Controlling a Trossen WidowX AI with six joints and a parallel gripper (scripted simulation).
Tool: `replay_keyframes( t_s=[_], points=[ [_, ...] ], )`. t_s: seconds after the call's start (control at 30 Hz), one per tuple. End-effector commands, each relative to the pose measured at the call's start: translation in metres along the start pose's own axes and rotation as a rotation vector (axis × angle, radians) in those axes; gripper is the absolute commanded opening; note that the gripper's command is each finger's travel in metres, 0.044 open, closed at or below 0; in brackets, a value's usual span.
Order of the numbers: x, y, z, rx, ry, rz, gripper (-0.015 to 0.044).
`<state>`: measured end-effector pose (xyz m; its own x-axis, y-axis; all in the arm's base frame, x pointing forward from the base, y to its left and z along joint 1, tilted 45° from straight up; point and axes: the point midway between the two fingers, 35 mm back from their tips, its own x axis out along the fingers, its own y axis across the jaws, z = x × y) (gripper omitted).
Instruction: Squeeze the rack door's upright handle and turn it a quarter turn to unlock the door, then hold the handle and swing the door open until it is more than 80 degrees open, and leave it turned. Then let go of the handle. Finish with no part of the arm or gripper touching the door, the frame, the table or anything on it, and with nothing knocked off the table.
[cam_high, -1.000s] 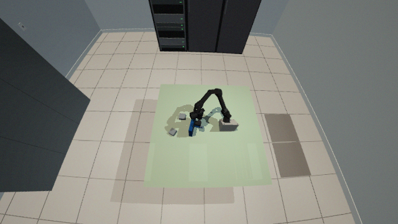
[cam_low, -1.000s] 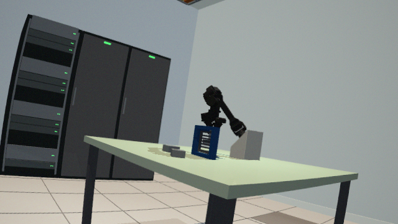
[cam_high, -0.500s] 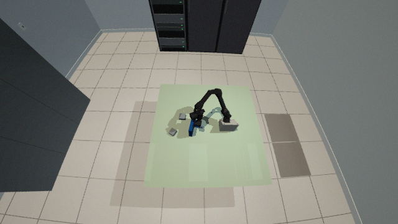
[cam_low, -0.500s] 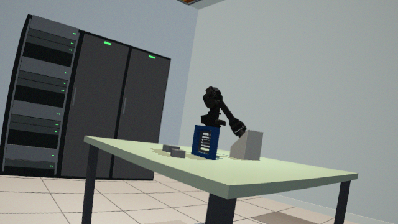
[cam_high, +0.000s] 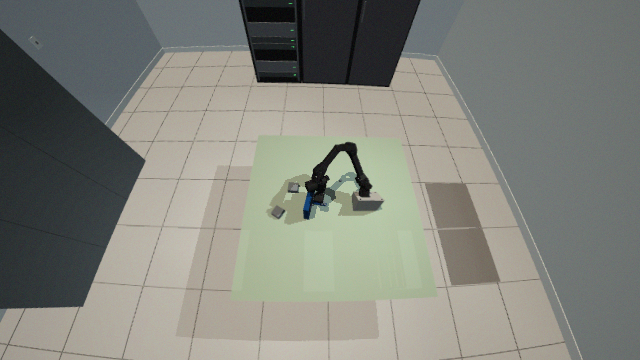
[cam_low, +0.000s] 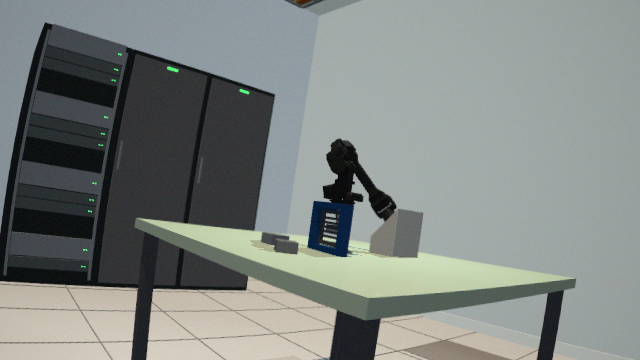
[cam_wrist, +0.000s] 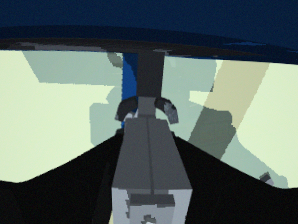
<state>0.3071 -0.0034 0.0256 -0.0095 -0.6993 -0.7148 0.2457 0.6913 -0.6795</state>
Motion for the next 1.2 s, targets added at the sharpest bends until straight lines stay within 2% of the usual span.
replay_keyframes(
  t_s=[0.0, 1.17],
  points=[
    [0.0022, 0.0, -0.0015, 0.026, 0.004, -0.005, 0.0024],
    [0.0023, 0.0, -0.0016, 1.741, -0.001, -0.007, 0.0024]
  ],
)
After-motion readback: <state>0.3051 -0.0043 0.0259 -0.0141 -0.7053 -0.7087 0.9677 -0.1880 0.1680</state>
